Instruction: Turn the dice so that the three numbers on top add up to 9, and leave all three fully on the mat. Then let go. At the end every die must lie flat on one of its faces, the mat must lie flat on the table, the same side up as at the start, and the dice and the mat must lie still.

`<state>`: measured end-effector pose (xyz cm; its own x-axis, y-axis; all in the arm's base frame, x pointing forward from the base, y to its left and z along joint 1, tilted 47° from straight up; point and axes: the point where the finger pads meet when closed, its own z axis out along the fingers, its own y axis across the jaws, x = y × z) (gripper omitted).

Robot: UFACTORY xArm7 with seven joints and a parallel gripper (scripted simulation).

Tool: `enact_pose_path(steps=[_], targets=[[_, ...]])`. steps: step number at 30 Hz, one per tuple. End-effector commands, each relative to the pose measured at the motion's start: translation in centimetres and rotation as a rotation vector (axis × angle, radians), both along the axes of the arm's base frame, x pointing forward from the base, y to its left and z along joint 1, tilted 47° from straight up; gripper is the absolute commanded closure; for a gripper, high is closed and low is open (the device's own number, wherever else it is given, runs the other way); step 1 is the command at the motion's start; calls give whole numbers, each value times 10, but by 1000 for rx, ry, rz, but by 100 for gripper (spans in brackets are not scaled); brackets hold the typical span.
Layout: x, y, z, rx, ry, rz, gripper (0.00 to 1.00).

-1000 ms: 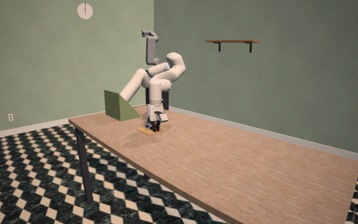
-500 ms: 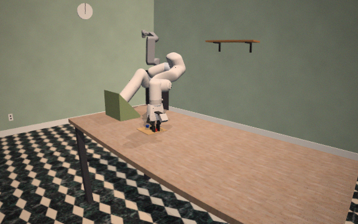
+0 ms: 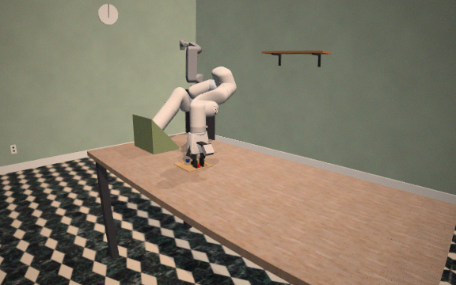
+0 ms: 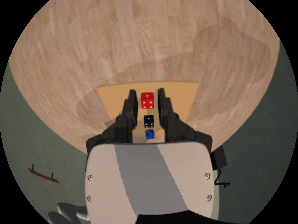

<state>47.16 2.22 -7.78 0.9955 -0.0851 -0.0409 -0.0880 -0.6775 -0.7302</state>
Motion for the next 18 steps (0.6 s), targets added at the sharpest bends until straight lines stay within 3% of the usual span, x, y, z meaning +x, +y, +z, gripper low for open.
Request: enact_pose_path(steps=[1,18], targets=[[1,-4,2,-3,-3,-4,69],[-1,-50,46,-3,-3,-4,69]])
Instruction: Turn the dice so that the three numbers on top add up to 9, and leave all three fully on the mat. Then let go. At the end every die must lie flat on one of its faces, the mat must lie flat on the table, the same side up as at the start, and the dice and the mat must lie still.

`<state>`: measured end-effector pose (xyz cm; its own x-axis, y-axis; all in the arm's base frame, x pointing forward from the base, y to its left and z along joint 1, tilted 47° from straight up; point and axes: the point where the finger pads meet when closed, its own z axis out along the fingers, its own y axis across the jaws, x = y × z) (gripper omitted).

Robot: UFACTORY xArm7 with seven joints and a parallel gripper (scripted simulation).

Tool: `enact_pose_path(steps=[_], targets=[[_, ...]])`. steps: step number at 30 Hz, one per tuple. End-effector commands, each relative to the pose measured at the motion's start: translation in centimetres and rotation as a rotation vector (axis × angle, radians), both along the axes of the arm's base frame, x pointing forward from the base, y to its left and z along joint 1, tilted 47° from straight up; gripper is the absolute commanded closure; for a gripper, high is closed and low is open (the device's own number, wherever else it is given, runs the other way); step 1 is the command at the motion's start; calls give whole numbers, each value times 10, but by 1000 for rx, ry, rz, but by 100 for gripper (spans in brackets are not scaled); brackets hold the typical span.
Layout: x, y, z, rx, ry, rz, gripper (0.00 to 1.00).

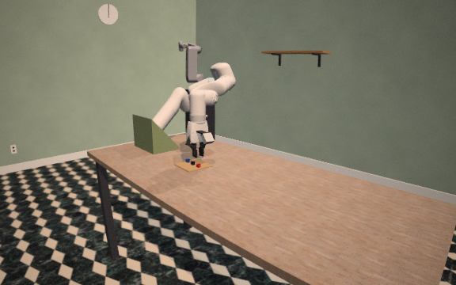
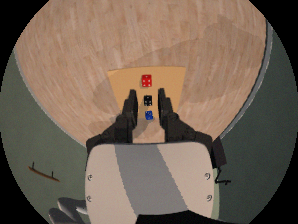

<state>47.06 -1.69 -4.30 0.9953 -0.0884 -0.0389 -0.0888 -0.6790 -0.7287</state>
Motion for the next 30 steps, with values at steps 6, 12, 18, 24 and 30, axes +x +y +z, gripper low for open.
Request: enact_pose_path(steps=[6,12,18,24,30], targets=[[-1,-27,25,-1,-1,0,69],[-1,-29,27,-1,-1,0,0],[-1,-29,27,-1,-1,0,0],[-1,-29,27,-1,-1,0,0],[-1,-29,27,-1,-1,0,0]])
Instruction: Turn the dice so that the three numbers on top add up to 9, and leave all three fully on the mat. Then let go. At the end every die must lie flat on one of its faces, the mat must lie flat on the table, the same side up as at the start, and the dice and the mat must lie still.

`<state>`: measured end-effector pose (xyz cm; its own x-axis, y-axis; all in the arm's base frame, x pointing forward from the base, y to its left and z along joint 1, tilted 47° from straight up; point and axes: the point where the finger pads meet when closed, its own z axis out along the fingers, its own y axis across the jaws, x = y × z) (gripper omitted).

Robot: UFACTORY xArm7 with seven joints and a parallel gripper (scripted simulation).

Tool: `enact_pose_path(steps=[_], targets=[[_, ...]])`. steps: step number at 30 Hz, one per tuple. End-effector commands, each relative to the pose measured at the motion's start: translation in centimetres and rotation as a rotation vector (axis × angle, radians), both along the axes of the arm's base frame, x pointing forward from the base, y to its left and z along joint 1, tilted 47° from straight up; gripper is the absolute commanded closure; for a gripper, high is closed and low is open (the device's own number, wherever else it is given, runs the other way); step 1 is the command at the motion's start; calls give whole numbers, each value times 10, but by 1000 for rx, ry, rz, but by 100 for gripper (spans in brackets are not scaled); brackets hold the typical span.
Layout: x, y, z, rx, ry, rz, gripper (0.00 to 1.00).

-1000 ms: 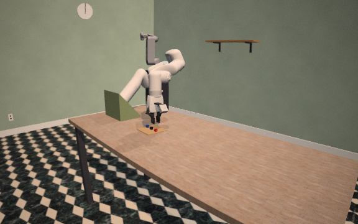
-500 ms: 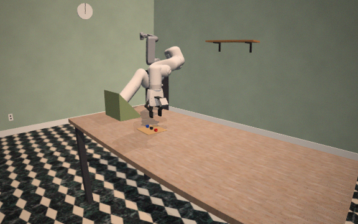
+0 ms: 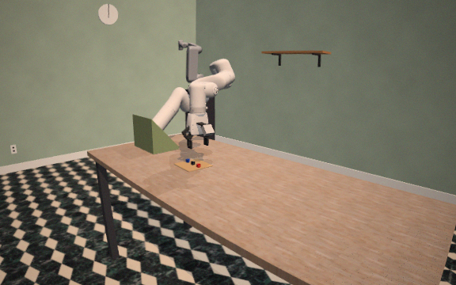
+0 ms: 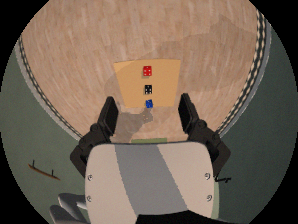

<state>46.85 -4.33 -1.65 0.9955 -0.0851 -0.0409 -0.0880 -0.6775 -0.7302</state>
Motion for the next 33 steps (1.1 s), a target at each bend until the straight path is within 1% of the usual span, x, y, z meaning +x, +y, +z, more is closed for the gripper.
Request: enact_pose_path(steps=[1,6,10,18,20,26,33], targets=[[1,-3,1,-3,-3,-4,0],[1,-3,2,-3,-3,-4,0],[1,-8,6,-3,-3,-4,0],[-1,-34,30,-3,-3,-4,0],[-1,-34,30,-3,-3,-4,0],[-2,-53,49,-3,-3,-4,0],[-2,-62,57,-3,-3,-4,0]])
